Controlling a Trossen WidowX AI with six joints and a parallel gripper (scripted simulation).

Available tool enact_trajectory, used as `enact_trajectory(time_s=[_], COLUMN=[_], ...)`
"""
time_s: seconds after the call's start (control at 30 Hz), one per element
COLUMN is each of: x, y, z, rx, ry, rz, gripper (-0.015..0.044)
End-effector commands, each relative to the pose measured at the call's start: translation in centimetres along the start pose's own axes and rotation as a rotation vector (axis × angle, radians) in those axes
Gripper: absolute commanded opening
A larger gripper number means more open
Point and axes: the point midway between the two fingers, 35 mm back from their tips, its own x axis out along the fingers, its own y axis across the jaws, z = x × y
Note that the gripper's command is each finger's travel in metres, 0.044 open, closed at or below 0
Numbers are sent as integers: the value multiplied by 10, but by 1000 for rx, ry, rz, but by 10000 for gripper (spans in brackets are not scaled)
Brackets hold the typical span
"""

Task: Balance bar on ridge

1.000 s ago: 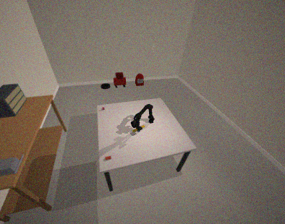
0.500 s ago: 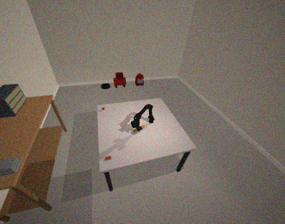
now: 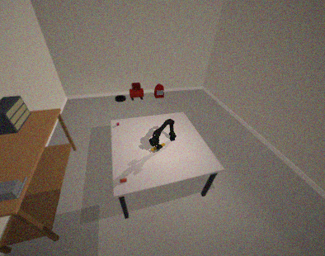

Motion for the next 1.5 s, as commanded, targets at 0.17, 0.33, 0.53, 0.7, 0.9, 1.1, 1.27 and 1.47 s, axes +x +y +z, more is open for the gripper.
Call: enact_trajectory(time_s=[0.17,0.33,0.53,0.7,0.9,1.1,1.27,1.47], x=[0,0,-31,-92,-100,-100,-100,-100], y=[0,0,1,0,0,0,0,0], z=[0,0,4,1,0,0,0,0], rx=[0,0,0,0,0,0,0,0], ry=[0,0,0,0,0,0,0,0], rz=[0,0,0,1,1,1,1,1], gripper=[316,440,440,440,440,440,440,440])
